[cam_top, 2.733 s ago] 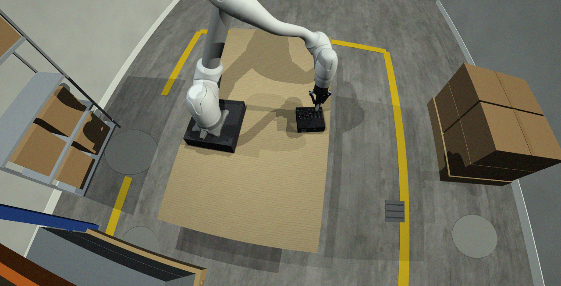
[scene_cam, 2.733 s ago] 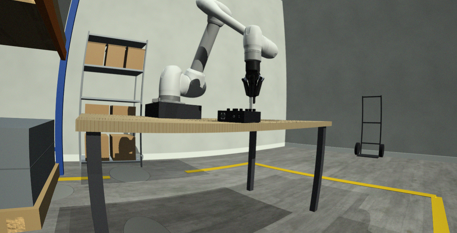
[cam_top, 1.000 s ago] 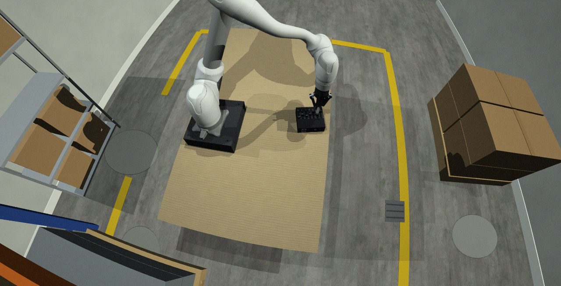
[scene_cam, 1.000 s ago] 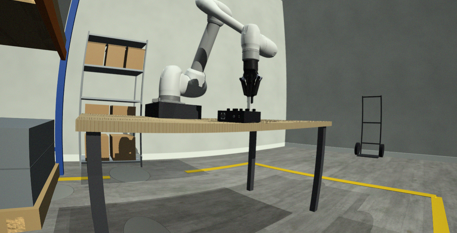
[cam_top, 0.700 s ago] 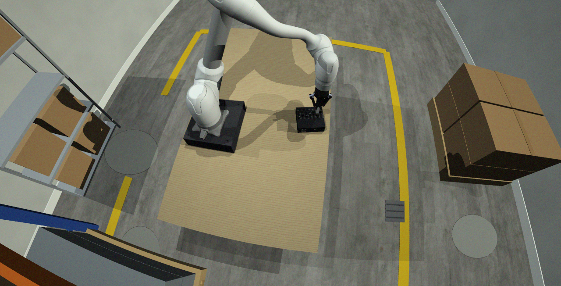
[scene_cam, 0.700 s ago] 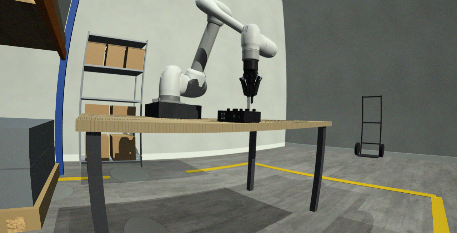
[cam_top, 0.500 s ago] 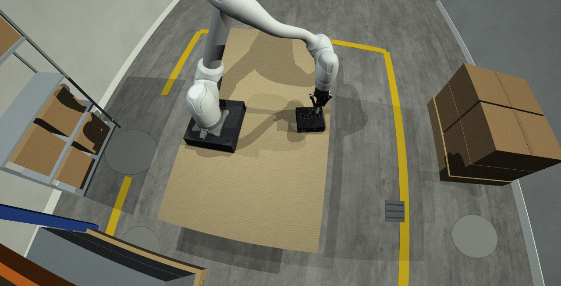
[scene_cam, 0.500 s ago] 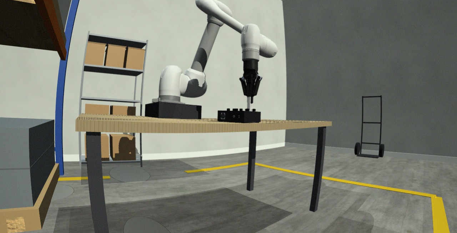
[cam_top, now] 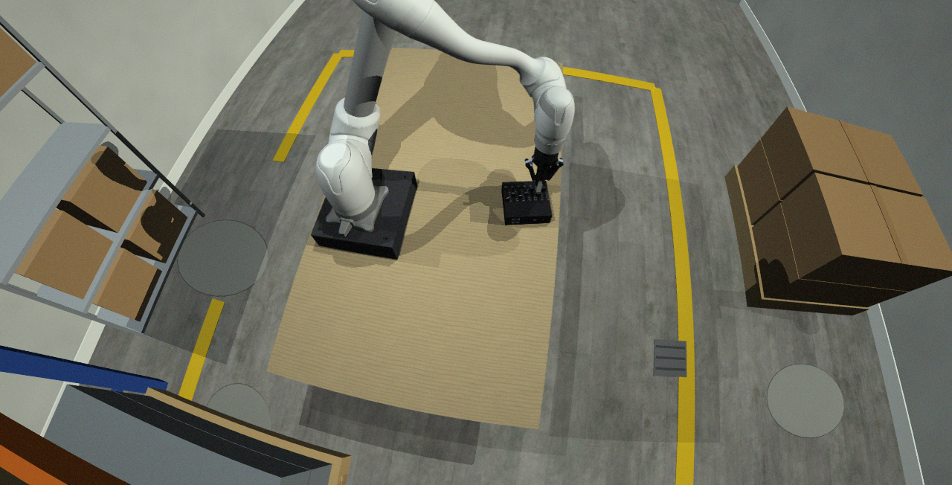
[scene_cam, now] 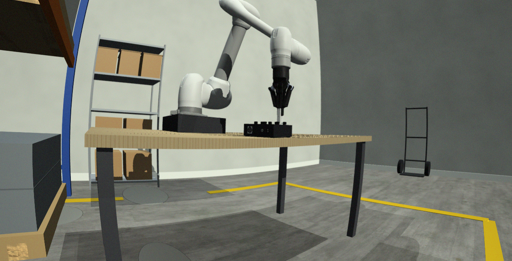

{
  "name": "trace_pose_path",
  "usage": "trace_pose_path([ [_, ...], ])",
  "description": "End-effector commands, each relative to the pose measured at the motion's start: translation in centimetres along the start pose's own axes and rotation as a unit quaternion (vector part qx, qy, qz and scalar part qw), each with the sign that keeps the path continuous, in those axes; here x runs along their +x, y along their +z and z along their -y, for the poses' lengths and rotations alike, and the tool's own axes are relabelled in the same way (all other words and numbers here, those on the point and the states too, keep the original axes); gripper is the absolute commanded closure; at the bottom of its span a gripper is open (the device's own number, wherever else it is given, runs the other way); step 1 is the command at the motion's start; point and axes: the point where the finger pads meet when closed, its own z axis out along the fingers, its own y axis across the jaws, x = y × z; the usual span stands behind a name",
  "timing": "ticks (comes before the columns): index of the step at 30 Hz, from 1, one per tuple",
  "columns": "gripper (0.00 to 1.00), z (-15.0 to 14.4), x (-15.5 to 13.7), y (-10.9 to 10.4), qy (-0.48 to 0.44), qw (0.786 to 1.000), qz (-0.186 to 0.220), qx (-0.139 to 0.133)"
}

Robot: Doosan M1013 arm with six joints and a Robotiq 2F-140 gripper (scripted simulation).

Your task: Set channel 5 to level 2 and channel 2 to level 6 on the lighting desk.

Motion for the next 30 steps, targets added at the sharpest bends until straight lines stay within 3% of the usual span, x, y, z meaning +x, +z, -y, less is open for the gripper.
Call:
trace_pose_path([
  [1, 0.90, 0.0, -0.1, 0.0, 0.000, 1.000, 0.000, 0.000],
  [18, 0.90, 0.0, -0.5, -0.1, 0.000, 1.000, 0.000, 0.000],
  [30, 0.90, 0.0, -0.5, -3.1, 0.000, 1.000, 0.000, 0.000],
])
